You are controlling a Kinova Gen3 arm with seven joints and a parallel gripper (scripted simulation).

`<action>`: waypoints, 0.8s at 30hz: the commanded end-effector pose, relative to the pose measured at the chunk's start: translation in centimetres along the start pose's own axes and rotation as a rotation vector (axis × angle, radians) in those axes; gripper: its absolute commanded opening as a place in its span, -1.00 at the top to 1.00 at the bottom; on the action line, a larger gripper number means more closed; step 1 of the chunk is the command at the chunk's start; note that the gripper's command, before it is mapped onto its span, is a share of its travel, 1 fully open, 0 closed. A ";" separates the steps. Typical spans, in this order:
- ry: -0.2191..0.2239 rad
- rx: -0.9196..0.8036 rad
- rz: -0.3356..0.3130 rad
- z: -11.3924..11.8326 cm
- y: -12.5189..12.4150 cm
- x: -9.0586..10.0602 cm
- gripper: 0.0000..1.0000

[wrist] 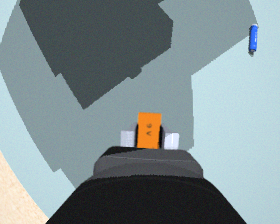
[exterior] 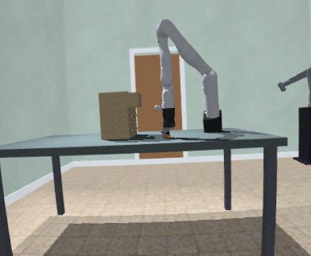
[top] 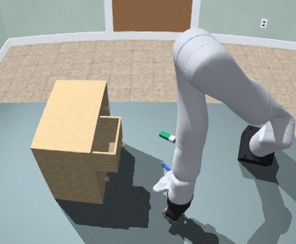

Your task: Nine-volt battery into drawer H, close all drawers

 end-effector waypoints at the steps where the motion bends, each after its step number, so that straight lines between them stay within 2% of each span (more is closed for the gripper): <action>1: -0.001 0.000 0.001 0.0 0.0 0.0 -0.02; 11: -0.001 0.000 0.001 0.0 0.0 0.4 -0.02; 22: -0.001 0.000 0.001 0.0 0.0 3.1 -0.02; 24: -0.001 0.000 0.001 0.0 0.0 3.1 -0.02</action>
Point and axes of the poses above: the point where the finger pads meet when closed, its own x axis back along the fingers, its own z axis across the jaws, y = z × x, the point moved 1 cm from there along x, back along the fingers, and after that the axes turned 14 degrees about -x, right-handed, at the moved point
